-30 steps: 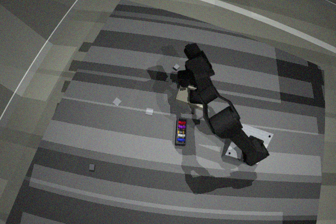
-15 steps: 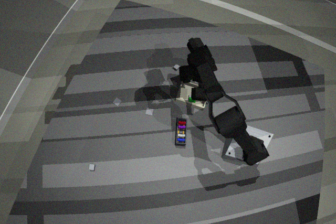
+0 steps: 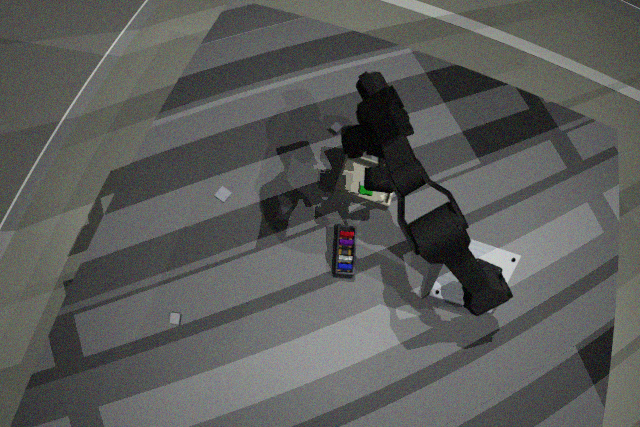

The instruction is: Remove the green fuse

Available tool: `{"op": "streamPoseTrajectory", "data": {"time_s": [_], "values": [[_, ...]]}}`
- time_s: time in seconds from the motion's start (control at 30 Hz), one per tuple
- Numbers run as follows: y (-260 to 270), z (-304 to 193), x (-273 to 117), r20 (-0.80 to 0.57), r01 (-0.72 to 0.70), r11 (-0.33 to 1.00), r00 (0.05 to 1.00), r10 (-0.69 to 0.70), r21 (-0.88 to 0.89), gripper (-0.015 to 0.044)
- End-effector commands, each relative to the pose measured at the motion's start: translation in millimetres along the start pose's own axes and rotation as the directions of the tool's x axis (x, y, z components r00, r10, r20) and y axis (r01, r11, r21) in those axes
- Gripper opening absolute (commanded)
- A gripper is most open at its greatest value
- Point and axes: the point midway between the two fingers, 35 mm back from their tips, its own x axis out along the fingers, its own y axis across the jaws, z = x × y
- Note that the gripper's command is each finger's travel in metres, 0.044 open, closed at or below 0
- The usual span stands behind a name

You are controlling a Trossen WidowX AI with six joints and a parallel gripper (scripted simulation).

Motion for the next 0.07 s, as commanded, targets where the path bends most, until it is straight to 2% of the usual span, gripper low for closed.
{"op": "streamPoseTrajectory", "data": {"time_s": [0.0, 0.03], "values": [[-0.1, 0.0, 0.1, 0.000, 0.000, 1.000, 1.000, 0.000, 0.000, 0.0330], [-0.1, 0.0, 0.1, 0.000, 0.000, 1.000, 1.000, 0.000, 0.000, 0.0330]]}}
